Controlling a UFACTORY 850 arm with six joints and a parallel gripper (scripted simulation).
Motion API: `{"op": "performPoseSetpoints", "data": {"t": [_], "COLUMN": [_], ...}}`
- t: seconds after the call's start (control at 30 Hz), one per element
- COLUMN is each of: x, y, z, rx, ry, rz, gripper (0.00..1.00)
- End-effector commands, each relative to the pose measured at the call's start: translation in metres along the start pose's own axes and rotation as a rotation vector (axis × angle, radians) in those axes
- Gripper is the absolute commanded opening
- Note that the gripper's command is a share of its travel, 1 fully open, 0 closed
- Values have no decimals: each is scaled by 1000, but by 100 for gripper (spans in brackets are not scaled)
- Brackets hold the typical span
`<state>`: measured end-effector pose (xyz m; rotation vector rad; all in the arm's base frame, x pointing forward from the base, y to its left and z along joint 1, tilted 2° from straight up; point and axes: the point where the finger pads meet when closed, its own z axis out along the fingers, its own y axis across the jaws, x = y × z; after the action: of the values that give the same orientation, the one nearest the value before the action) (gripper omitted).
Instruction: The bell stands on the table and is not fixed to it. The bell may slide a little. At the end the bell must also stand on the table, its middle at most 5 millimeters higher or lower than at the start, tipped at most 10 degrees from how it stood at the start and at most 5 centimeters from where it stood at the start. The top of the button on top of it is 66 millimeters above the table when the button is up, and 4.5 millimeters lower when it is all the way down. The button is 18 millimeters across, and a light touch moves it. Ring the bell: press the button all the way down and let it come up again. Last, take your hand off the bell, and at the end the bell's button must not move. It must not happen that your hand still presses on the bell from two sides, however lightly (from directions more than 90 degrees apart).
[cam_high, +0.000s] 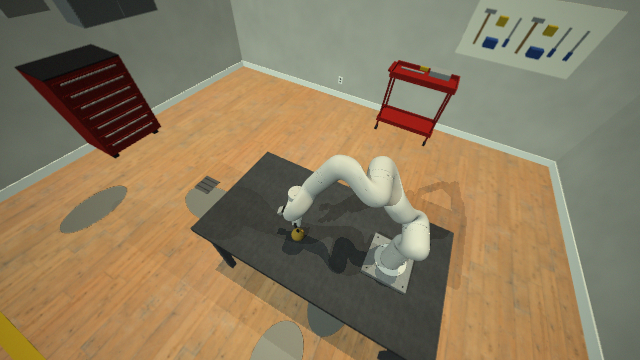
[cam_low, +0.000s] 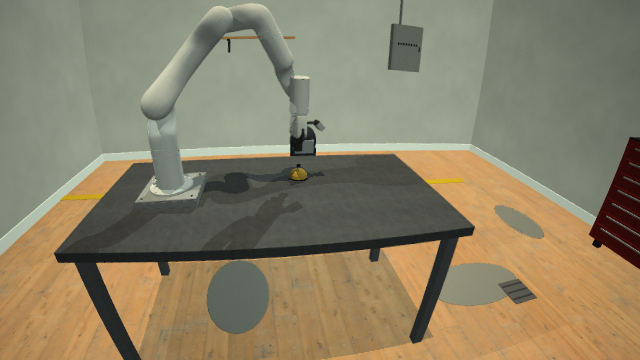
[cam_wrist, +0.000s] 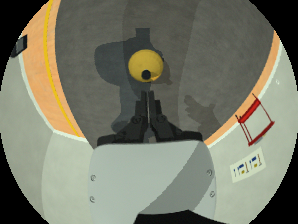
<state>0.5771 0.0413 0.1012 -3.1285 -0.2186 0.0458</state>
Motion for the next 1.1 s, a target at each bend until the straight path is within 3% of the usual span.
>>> {"op": "performPoseSetpoints", "data": {"t": [0.0,0.67,1.07], "x": [1,1,1], "y": [0,0,0], "z": [-1,0,11], "rx": [0,0,2], "ry": [2,2,1], "rz": [0,0,-1], "gripper": [0,0,0]}}
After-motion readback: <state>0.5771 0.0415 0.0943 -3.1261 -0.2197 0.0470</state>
